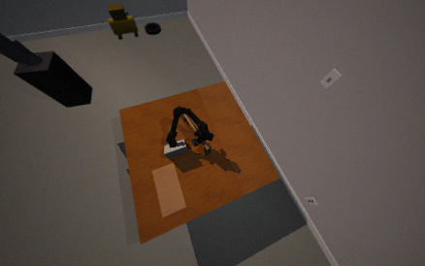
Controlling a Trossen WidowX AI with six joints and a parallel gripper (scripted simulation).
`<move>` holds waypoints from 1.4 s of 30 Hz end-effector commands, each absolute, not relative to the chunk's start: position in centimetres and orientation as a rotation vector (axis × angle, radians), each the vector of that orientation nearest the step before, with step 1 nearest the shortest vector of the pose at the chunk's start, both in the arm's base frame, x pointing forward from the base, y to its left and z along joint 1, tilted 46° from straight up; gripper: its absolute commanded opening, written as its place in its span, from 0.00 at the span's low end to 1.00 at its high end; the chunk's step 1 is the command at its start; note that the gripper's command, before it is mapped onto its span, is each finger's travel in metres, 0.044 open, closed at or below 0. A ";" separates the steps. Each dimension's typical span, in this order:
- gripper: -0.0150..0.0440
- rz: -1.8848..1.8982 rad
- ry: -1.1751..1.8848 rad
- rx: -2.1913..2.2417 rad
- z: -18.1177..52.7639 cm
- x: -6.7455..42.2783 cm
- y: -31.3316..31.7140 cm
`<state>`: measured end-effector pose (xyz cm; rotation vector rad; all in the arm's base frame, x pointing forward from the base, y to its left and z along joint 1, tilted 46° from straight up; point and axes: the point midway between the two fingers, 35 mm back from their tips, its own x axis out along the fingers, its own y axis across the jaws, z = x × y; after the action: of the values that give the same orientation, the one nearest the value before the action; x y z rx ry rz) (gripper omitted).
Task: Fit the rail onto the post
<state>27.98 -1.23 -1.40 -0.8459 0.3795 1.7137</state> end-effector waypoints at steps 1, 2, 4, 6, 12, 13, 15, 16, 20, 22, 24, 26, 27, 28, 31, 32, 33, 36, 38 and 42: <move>0.25 1.707 0.379 -0.855 -1.4 28.3 -1.6; 0.25 1.707 0.379 -0.855 -1.5 28.3 -1.6; 0.25 1.707 0.379 -0.855 -1.5 28.3 -1.6; 0.25 1.707 0.379 -0.856 -1.5 28.3 -1.7; 0.25 1.707 0.380 -0.856 -1.7 28.4 -1.8; 0.25 1.707 0.380 -0.856 -1.7 28.4 -1.8; 0.25 1.707 0.380 -0.856 -1.7 28.4 -1.8; 0.25 1.707 0.380 -0.856 -1.7 28.4 -1.9; 0.25 1.707 0.380 -0.856 -1.8 28.5 -1.9; 0.25 1.707 0.380 -0.856 -1.9 28.5 -2.0; 0.25 1.707 0.380 -0.856 -1.9 28.5 -2.0; 0.25 1.707 0.380 -0.856 -1.9 28.5 -2.1; 0.25 1.706 0.380 -0.856 -2.0 28.5 -2.1; 0.25 1.706 0.380 -0.856 -2.0 28.5 -2.1; 0.25 1.706 0.380 -0.856 -2.0 28.6 -2.1; 0.25 1.706 0.380 -0.856 -2.1 28.6 -2.2; 0.25 1.706 0.380 -0.856 -2.1 28.6 -2.2; 0.25 1.706 0.380 -0.856 -2.1 28.6 -2.2; 0.25 1.706 0.380 -0.856 -2.2 28.6 -2.3; 0.34 1.714 0.380 -0.846 -2.2 28.4 -2.0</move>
<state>28.39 -1.98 -2.19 -0.8460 0.3795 1.7147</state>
